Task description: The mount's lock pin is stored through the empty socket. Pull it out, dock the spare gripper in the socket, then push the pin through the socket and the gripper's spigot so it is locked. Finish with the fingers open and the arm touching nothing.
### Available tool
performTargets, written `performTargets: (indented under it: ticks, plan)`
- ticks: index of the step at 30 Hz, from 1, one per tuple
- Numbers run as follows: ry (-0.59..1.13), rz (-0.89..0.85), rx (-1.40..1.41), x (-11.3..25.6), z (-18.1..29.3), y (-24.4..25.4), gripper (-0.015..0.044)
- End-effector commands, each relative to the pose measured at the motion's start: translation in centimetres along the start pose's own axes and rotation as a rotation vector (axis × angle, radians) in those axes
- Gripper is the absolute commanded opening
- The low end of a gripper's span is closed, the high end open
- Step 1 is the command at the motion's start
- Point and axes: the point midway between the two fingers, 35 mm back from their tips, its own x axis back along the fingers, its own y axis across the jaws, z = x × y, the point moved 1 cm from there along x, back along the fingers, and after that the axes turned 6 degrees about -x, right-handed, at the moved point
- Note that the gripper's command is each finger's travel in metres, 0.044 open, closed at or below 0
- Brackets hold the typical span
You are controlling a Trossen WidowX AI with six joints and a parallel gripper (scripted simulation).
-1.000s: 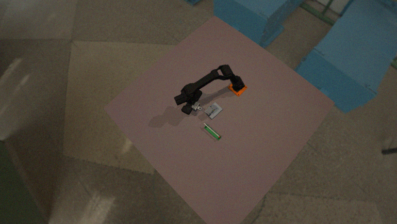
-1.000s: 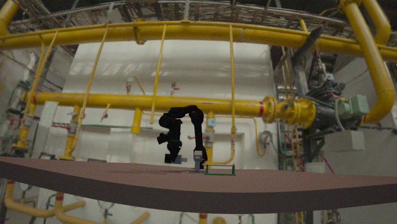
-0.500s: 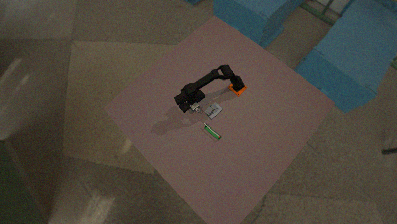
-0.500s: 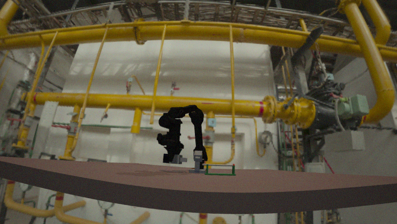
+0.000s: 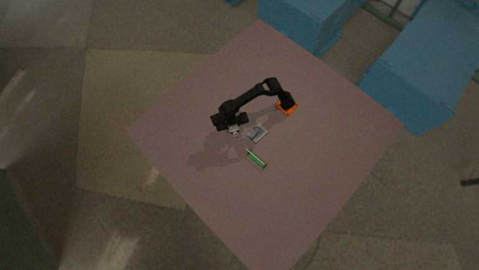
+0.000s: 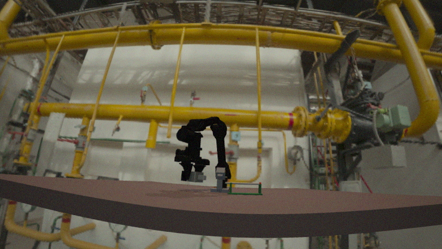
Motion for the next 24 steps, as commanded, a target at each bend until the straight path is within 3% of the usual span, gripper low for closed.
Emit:
performTargets:
  ticks: [1, 24]
  plan:
    - [0.001, -0.012, -0.082, 0.38, -0.04, 0.02, 0.0000]
    - [0.005, -0.013, -0.661, 0.46, -0.32, -0.09, 0.0000]
